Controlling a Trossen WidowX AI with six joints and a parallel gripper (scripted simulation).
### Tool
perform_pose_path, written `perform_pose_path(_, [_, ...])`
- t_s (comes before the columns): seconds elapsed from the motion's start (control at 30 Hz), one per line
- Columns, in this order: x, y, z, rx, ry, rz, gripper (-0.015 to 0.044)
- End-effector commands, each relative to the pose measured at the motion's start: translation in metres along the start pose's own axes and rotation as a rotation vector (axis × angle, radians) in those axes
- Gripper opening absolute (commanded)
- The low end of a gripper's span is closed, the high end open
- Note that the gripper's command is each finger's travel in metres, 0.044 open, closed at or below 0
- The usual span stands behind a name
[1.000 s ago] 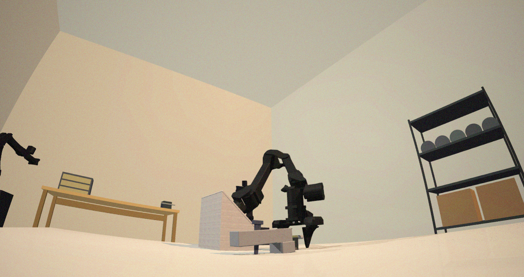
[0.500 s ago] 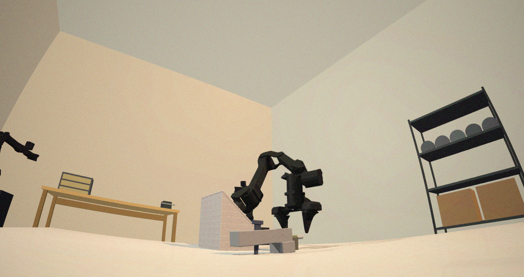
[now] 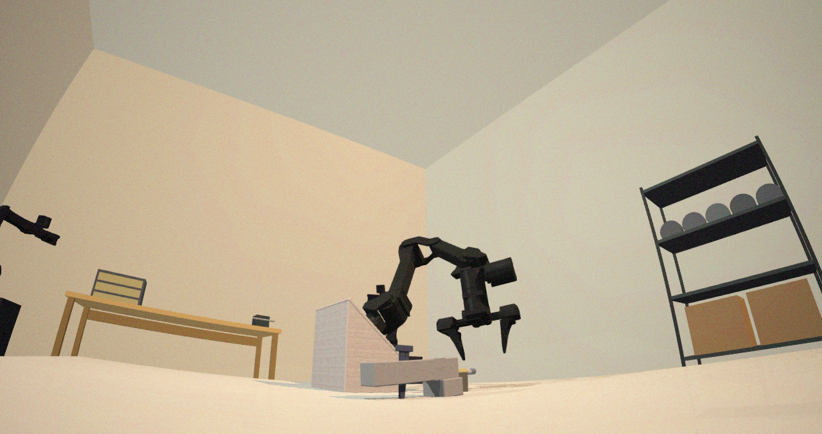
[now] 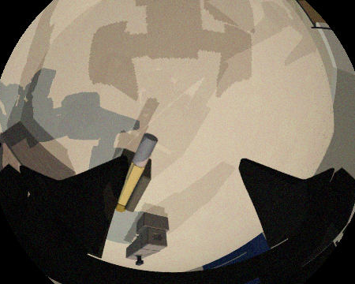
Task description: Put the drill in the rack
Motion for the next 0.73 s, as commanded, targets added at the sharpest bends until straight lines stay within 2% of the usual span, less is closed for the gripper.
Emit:
perform_pose_path(0.0, [-0.004,-0.022,0.033,-0.387,0.012,-0.145,0.0440])
perform_pose_path(0.37, [-0.040,-0.050,0.144,-1.275,0.033,-0.647,0.0440])
perform_pose_path(0.7, [-0.121,-0.032,0.234,-1.751,0.143,-1.307,0.0440])
Point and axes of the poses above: the point midway between the two fingers, 35 mm back from their tips, its own x axis out along the fingers, its own y axis across the jaws, z = x × y, the point moved 8 cm from there along -x, back along the fingers, and after that the axes turned 3 degrees about x, right-handed, at the moved point
